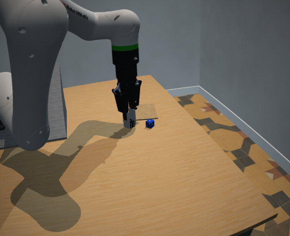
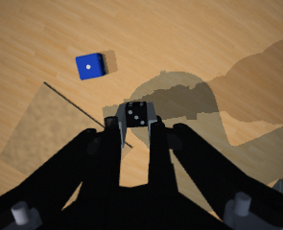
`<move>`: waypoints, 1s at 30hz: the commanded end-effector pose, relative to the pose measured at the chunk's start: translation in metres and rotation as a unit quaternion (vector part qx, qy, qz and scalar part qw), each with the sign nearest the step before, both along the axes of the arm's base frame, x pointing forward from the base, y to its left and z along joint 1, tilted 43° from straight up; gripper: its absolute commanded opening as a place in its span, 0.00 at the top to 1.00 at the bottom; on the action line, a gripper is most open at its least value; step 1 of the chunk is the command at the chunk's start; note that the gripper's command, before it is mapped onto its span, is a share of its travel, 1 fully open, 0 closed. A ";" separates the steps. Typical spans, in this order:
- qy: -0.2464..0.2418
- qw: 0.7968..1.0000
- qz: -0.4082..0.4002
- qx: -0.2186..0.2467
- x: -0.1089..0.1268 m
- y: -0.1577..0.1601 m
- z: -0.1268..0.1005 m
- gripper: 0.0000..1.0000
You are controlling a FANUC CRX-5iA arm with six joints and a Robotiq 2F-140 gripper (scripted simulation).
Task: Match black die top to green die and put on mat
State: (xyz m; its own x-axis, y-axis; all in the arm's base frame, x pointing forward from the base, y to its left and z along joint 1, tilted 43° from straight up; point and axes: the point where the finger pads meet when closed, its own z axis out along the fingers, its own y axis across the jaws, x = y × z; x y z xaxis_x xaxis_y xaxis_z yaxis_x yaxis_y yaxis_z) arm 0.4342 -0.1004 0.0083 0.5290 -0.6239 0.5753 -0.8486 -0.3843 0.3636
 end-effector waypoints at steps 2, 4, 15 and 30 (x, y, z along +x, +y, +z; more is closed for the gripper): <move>0.000 1.000 0.000 0.000 0.000 0.000 0.000 0.87; 0.000 1.000 0.000 0.000 0.000 0.000 0.000 0.87; 0.000 1.000 0.000 0.000 0.000 0.024 0.025 0.87; 0.000 1.000 0.000 0.000 0.001 0.068 0.073 0.87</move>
State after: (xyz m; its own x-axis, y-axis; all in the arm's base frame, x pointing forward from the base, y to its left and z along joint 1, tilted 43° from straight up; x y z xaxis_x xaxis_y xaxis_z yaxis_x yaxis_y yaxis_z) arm 0.4347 -0.0337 0.0801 0.5291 -0.6240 0.5750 -0.8485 -0.3844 0.3636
